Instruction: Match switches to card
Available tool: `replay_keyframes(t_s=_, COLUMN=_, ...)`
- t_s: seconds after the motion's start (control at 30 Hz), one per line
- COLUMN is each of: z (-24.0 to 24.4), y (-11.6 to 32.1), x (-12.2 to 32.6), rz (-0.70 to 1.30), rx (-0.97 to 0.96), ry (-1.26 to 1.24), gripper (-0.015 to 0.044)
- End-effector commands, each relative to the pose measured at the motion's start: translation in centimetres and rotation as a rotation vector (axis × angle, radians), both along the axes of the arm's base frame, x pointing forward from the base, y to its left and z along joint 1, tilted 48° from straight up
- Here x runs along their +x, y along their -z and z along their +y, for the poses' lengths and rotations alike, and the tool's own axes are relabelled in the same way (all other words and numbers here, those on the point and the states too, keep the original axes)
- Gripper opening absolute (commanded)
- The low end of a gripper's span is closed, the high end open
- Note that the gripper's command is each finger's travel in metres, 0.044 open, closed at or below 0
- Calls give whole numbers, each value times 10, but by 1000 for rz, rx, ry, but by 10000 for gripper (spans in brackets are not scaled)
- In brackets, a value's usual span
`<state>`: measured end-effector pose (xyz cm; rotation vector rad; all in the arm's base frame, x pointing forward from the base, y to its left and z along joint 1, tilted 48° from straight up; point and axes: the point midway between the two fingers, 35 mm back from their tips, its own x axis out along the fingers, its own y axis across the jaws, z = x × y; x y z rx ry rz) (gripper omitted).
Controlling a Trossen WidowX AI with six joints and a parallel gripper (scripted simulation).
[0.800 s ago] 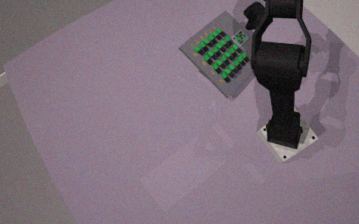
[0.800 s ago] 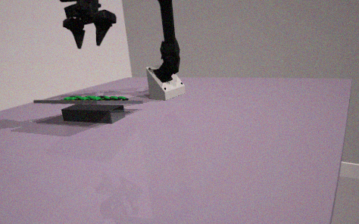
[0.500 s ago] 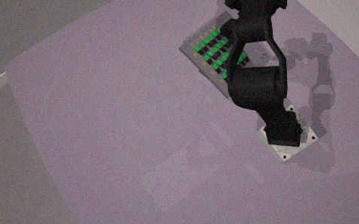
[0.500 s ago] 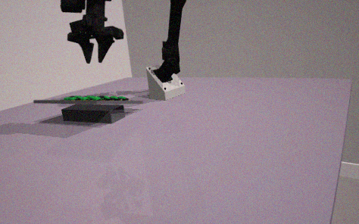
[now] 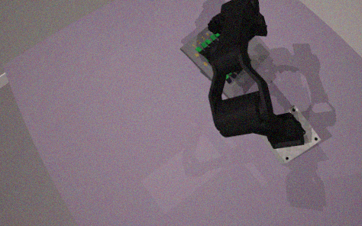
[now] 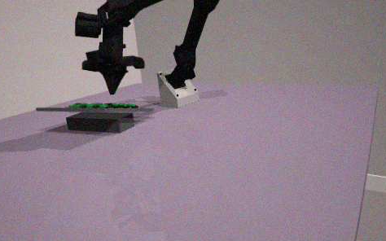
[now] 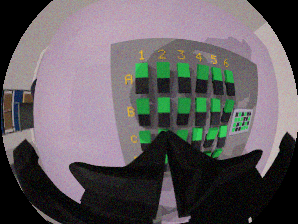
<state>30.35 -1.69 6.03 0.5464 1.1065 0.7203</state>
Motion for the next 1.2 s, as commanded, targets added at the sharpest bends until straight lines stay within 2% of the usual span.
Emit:
replay_keyframes(t_s=0.0, z=4, y=3, x=3, rz=-8, rx=2, ry=10, gripper=0)
replay_keyframes(t_s=1.17, z=19, y=15, x=8, rz=-8, rx=3, ry=10, gripper=0)
